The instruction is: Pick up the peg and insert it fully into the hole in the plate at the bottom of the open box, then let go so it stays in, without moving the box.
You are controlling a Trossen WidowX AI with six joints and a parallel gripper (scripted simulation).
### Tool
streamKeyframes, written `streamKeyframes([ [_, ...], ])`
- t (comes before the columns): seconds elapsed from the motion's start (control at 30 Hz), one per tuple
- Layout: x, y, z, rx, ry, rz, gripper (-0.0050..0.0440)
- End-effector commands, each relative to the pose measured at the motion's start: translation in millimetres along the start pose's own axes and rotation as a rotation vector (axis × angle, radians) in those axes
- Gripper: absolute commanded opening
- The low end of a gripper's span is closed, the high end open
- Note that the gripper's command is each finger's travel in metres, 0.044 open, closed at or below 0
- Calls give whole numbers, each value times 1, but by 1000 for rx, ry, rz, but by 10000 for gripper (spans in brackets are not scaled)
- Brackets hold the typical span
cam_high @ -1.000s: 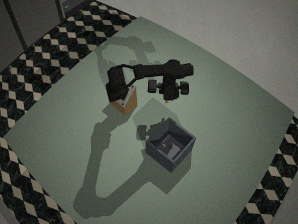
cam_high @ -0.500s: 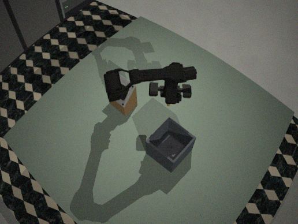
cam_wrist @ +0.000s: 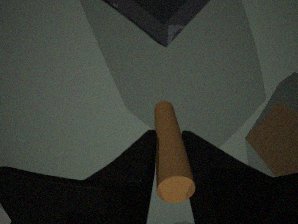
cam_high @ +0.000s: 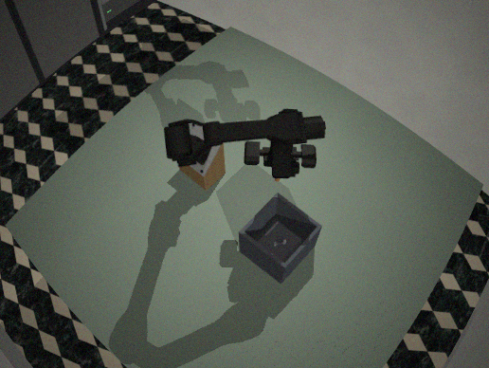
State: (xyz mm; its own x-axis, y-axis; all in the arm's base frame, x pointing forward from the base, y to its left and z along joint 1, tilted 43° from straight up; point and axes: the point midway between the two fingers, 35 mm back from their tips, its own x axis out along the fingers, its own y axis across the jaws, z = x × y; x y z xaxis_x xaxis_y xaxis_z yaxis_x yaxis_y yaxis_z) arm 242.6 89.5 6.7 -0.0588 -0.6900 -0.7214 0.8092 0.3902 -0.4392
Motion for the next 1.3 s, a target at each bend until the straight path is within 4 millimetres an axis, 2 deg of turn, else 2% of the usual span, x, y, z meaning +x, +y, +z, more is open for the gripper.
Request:
streamKeyframes([
  [0.0, -8, 1, 12, 6, -1, 13, 0],
  [0.27, -19, -2, 32, 8, -2, 13, 0],
  [0.5, -20, -1, 38, 8, -1, 13, 0],
  [1.27, -23, 13, 105, 6, 3, 19, 0],
])
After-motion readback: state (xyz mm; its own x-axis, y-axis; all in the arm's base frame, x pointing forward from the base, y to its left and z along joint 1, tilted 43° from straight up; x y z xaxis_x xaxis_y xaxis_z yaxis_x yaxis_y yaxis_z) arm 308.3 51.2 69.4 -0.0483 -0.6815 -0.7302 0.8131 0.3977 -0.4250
